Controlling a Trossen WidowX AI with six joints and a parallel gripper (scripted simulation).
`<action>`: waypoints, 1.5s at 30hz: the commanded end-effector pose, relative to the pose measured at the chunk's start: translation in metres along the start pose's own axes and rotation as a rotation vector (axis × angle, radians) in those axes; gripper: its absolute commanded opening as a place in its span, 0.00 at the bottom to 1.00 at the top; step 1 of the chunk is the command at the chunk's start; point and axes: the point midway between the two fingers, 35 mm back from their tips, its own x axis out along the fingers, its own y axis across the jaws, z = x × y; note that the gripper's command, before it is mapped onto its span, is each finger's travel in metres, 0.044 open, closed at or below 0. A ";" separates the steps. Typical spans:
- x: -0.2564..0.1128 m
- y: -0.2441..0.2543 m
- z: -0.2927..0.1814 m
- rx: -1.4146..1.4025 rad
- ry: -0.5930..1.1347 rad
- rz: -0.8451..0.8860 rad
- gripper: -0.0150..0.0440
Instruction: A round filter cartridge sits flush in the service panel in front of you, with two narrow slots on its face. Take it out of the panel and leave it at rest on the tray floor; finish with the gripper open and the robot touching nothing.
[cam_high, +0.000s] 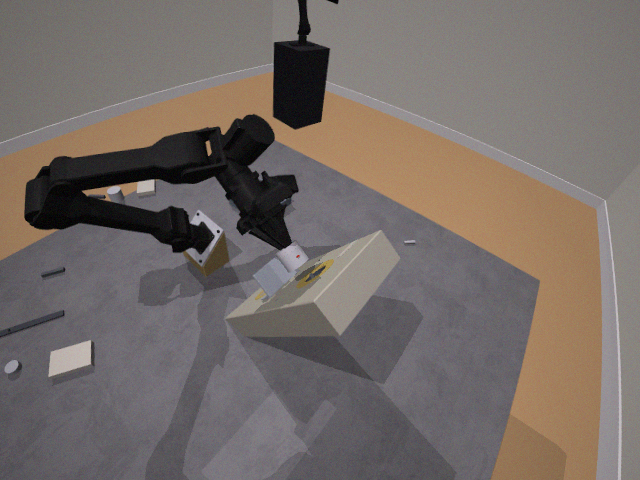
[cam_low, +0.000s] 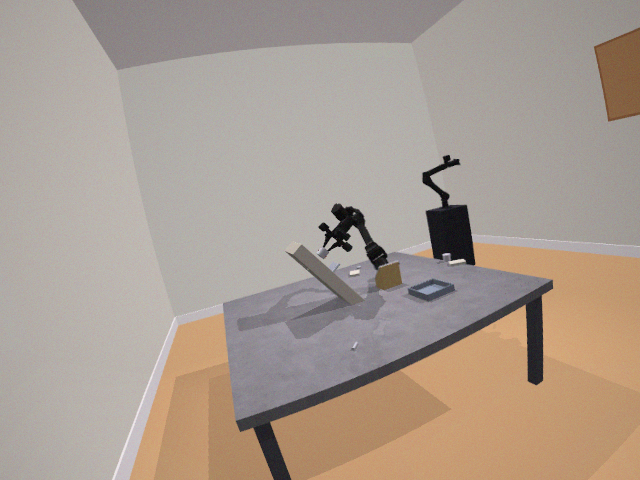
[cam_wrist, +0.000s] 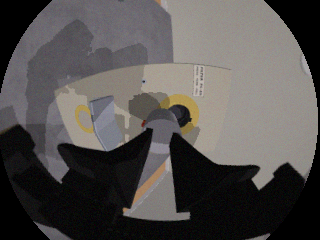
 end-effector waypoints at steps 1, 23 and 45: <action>0.000 0.012 -0.004 0.016 0.001 -0.009 0.25; 0.006 0.043 -0.009 -0.002 0.000 0.001 0.44; -0.004 -0.027 0.003 0.017 0.001 -0.009 0.44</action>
